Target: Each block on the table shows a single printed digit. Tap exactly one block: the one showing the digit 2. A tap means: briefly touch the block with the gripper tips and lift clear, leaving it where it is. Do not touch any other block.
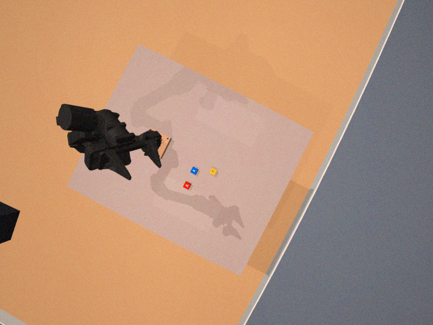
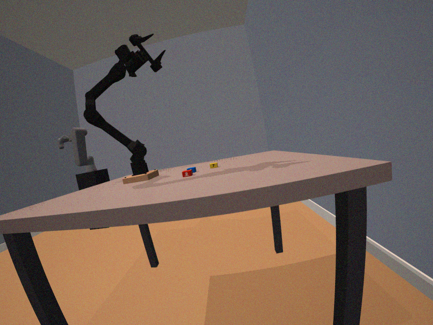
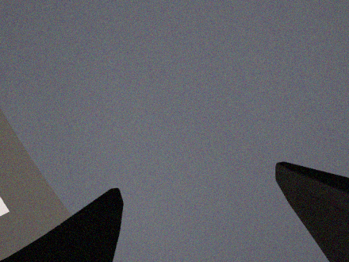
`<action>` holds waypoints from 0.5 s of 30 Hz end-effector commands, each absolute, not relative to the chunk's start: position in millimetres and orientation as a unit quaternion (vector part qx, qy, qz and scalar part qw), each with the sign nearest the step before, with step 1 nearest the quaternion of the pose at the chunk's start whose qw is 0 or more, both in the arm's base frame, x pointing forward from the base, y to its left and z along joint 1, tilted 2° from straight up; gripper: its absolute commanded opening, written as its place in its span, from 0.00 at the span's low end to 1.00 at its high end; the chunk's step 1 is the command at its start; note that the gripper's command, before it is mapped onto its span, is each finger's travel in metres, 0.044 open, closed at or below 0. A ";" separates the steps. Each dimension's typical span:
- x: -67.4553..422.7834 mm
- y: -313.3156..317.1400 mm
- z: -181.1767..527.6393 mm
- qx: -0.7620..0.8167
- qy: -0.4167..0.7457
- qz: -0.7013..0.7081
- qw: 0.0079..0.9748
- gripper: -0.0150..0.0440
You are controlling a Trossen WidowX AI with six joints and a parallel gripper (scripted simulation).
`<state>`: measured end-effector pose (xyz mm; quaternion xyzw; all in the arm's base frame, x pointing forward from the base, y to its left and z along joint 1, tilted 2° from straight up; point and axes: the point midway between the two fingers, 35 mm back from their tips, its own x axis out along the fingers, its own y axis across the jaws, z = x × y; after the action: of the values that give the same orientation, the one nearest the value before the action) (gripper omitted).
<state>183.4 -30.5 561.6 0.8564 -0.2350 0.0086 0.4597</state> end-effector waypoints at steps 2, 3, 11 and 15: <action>251.7 -17.5 505.7 0.682 -0.155 -0.129 0.703 0.93; 261.7 -18.3 494.8 0.649 -0.136 -0.151 0.733 0.93; 316.6 -42.0 404.2 0.400 0.054 -0.272 0.874 0.93; 330.6 -64.0 350.3 0.274 0.182 -0.303 0.895 0.93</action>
<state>316.2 -42.7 405.5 0.3969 0.0542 -0.2717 0.8750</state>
